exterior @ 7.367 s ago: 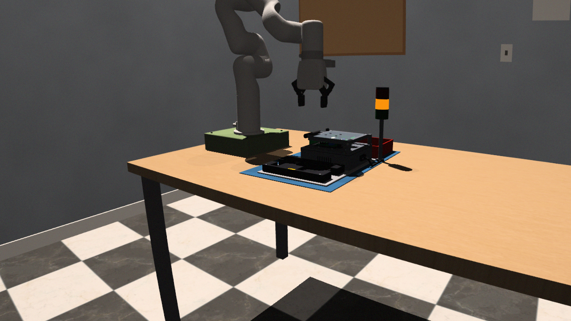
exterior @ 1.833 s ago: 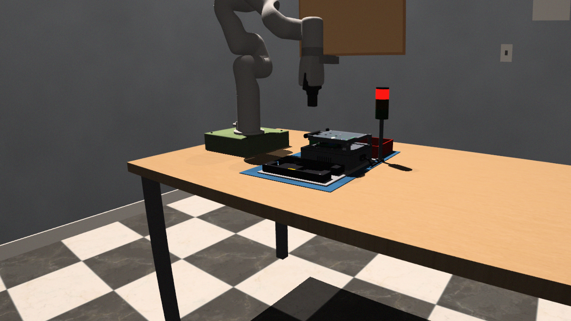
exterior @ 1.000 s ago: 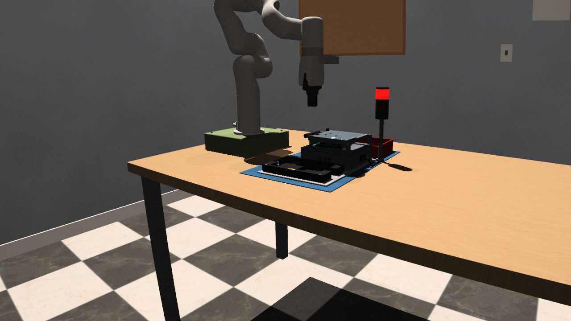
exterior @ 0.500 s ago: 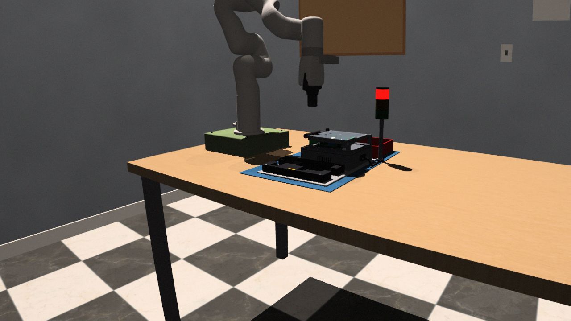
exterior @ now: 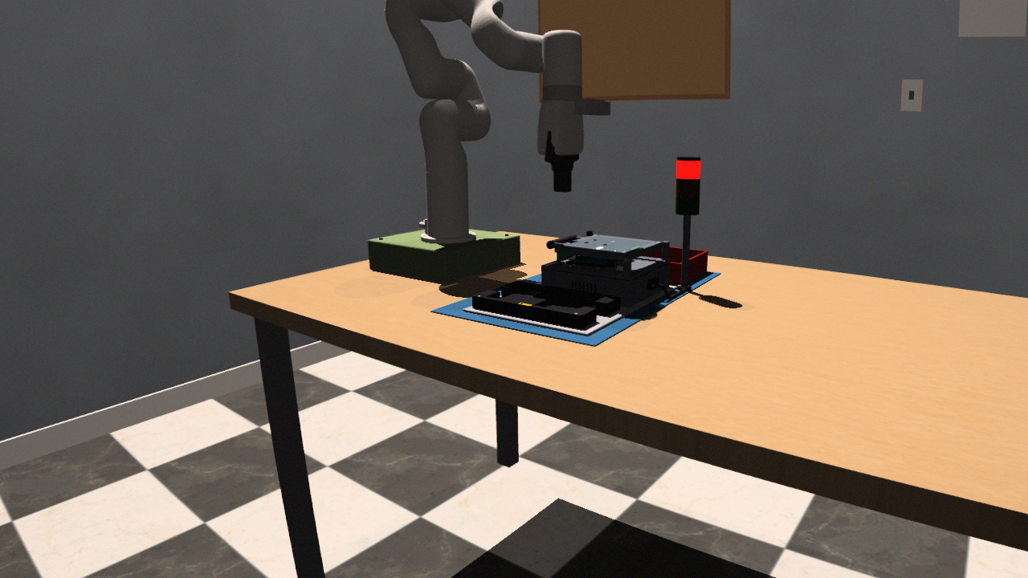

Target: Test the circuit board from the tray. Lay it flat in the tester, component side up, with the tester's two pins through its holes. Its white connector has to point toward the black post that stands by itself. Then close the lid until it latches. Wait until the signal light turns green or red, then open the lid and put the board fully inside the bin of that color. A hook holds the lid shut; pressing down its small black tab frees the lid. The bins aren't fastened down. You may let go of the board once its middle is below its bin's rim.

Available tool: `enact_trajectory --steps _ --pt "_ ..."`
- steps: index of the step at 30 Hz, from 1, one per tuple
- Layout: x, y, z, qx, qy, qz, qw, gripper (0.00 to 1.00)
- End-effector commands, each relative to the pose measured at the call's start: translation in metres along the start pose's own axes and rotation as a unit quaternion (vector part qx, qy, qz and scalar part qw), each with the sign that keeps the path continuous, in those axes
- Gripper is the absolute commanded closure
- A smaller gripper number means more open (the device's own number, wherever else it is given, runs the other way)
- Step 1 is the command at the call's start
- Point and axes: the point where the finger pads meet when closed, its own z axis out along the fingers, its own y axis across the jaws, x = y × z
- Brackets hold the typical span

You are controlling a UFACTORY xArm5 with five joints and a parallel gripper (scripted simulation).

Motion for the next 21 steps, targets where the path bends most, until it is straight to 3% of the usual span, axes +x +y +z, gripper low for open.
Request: enact_trajectory --steps 1,21 --pt "0.001 -0.002 -0.001 0.000 0.002 0.000 1.000 1.00" --pt "0.001 -0.061 -0.002 0.001 0.002 0.000 1.000 1.00"
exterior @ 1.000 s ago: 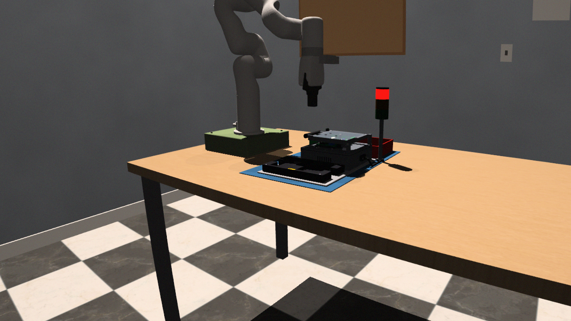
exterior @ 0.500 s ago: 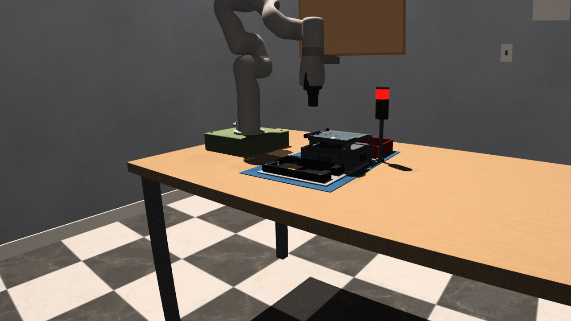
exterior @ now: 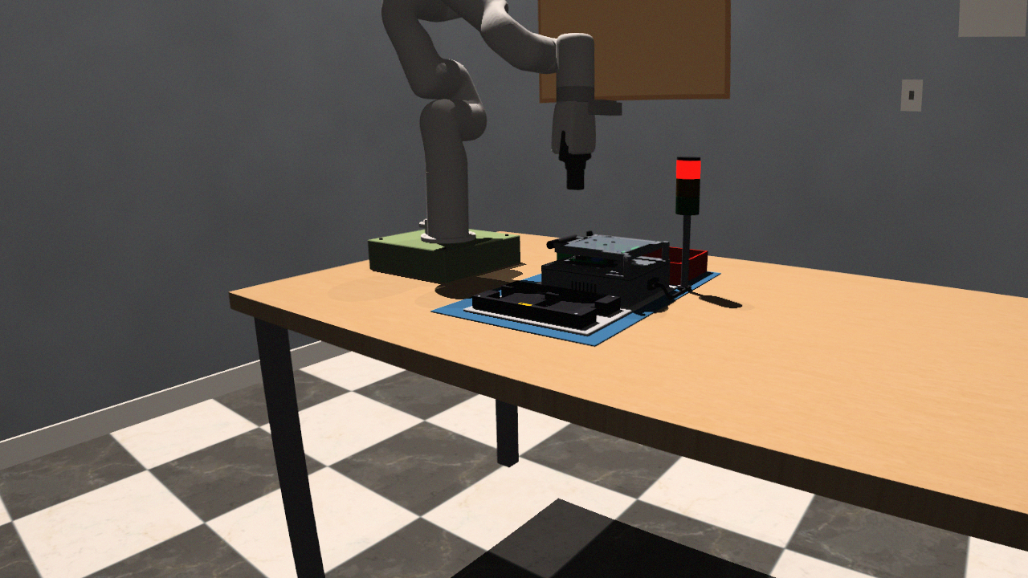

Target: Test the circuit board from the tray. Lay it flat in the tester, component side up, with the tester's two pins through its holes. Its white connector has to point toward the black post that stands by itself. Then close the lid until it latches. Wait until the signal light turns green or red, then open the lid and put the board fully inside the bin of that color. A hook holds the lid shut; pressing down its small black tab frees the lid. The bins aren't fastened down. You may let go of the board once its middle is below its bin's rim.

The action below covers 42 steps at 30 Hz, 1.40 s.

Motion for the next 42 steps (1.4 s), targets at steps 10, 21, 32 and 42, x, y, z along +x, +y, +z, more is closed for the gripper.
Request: enact_trajectory --steps 10,21,32,42 --pt "0.001 -0.014 0.000 0.000 0.002 0.001 1.000 1.00" --pt "0.002 -0.015 0.037 0.000 0.002 0.001 1.000 1.00" --pt "0.002 -0.015 0.067 0.000 0.002 0.001 1.000 1.00" --pt "0.002 -0.015 0.069 0.000 0.002 0.001 1.000 1.00"
